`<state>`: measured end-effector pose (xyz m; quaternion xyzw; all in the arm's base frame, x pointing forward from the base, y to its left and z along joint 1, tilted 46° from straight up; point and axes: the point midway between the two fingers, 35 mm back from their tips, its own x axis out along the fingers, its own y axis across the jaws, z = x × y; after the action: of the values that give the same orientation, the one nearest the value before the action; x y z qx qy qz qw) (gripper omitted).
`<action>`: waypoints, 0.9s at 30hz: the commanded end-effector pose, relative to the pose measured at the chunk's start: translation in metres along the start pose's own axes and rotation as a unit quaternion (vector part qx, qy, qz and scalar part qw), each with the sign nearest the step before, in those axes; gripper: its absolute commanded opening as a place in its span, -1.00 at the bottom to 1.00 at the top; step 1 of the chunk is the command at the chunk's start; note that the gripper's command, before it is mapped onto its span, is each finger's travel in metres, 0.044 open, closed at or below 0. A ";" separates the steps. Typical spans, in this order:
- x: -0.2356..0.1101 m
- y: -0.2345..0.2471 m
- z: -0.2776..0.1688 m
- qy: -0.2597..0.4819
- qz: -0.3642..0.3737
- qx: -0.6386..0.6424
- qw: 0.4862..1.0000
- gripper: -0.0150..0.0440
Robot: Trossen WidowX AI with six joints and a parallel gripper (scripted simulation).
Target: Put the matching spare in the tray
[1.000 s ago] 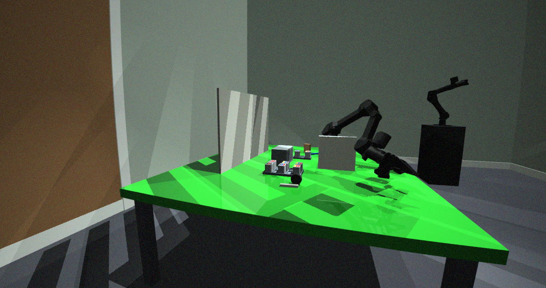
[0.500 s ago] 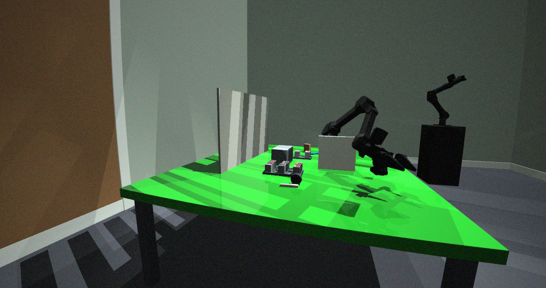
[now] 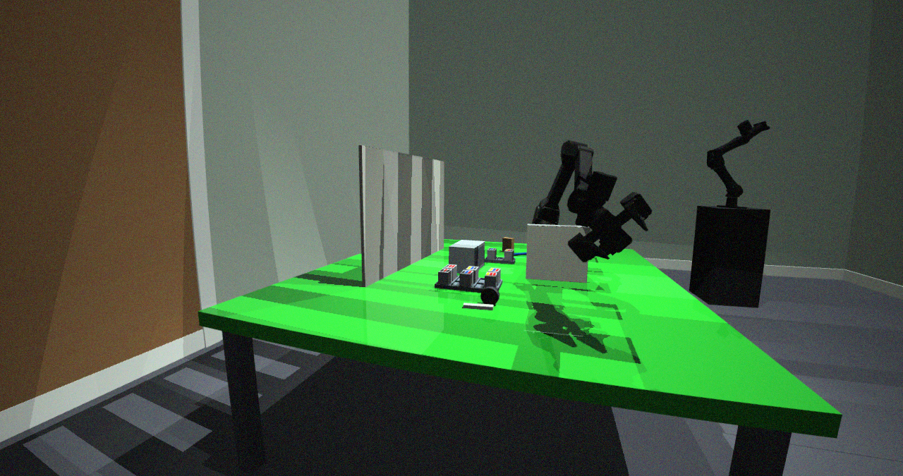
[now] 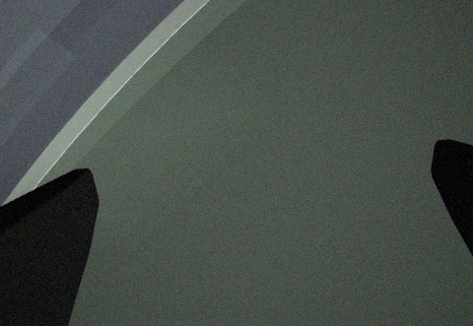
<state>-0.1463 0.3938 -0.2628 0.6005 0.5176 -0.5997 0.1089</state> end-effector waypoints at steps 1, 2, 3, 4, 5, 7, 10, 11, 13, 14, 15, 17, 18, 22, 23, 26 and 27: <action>-0.012 0.028 -0.057 0.040 0.062 0.174 0.982 1.00; -0.016 0.035 -0.070 0.050 0.075 0.215 0.972 1.00; -0.021 0.043 -0.083 0.061 0.087 0.256 0.961 1.00; -0.026 0.051 -0.096 0.072 0.099 0.296 0.947 1.00; -0.032 0.060 -0.108 0.084 0.111 0.335 0.932 1.00; -0.044 0.074 -0.129 0.101 0.117 0.392 0.907 1.00; -0.059 0.091 -0.151 0.118 0.116 0.445 0.880 1.00; -0.062 0.095 -0.156 0.124 0.121 0.461 0.870 1.00; -0.069 0.104 -0.165 0.136 0.130 0.493 0.849 1.00; -0.073 0.109 -0.169 0.142 0.134 0.508 0.839 1.00; -0.077 0.113 -0.173 0.148 0.139 0.524 0.827 1.00; -0.086 0.124 -0.183 0.162 0.148 0.556 0.802 1.00; -0.092 0.131 -0.189 0.172 0.154 0.578 0.783 1.00; -0.134 0.174 -0.217 0.226 0.182 0.686 0.667 1.00; -0.146 0.185 -0.223 0.240 0.188 0.710 0.635 1.00; -0.184 0.218 -0.237 0.282 0.203 0.773 0.531 1.00; -0.197 0.228 -0.240 0.297 0.206 0.791 0.493 1.00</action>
<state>0.1785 0.4016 -0.1701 0.6927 -0.2170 -0.5681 -0.3878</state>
